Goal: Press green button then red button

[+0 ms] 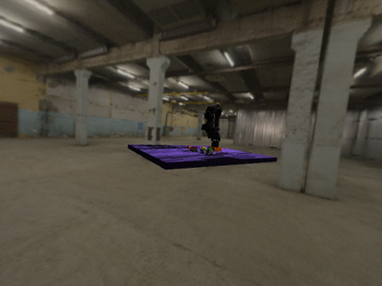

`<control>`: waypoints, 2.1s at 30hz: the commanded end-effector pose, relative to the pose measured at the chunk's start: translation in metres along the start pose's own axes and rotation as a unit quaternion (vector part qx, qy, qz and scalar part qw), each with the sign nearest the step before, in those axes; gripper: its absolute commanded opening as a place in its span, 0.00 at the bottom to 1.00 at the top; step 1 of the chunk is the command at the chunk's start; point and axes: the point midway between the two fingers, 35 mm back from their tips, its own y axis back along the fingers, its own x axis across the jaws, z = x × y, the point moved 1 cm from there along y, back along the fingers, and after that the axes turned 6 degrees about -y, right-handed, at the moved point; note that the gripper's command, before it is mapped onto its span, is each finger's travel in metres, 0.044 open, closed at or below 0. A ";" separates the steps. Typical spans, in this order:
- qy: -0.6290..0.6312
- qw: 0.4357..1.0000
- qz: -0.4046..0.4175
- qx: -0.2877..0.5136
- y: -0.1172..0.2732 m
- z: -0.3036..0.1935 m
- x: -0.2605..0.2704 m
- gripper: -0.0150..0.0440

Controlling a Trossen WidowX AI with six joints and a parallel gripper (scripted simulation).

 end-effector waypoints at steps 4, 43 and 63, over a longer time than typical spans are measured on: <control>-0.013 1.000 0.002 -0.002 0.003 0.062 -0.041 0.29; 0.006 1.000 -0.007 -0.007 -0.090 0.102 -0.078 0.29; 0.006 1.000 -0.007 -0.007 -0.093 0.102 -0.078 0.29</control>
